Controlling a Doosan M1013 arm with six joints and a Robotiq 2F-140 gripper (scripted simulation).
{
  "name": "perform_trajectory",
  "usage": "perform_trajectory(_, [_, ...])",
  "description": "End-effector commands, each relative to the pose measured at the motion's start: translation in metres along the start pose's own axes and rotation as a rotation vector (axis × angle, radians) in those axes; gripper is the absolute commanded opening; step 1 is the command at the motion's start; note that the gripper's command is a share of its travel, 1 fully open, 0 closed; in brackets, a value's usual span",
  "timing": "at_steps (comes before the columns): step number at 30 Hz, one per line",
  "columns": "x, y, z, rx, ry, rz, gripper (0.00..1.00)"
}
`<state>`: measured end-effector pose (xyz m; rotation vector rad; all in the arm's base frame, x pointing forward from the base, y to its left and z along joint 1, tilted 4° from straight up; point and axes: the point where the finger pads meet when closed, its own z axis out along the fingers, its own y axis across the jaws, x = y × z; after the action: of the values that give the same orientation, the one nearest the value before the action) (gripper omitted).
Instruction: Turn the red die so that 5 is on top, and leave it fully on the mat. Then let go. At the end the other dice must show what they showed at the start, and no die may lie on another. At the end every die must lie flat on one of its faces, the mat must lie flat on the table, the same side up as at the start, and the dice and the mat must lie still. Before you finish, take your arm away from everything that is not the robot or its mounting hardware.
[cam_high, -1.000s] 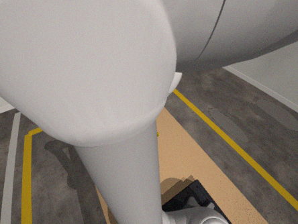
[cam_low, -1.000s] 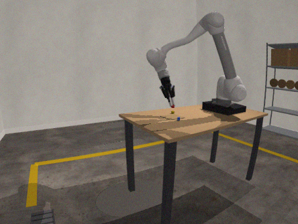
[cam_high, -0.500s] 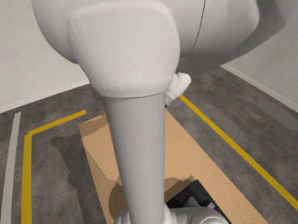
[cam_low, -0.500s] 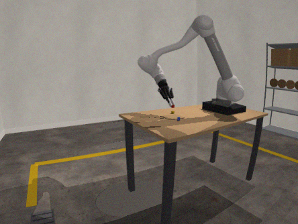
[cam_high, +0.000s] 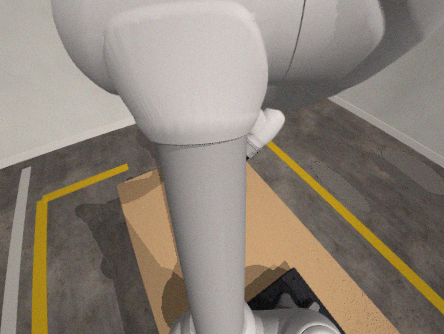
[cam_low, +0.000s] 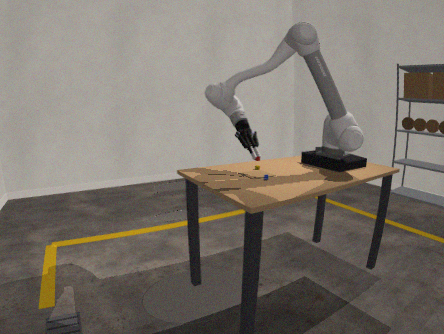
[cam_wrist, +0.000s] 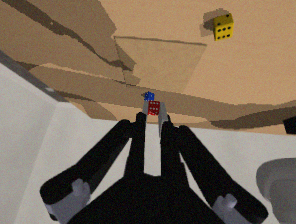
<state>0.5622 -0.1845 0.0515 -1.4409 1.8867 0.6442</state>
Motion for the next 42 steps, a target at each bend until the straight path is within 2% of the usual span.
perform_trajectory(1, [0.001,0.000,0.001,0.000,0.000,0.000,0.09])
perform_trajectory(20, [0.012,0.000,0.012,0.000,0.000,0.000,0.09])
perform_trajectory(42, [0.036,0.000,0.036,0.000,0.000,0.000,0.09])
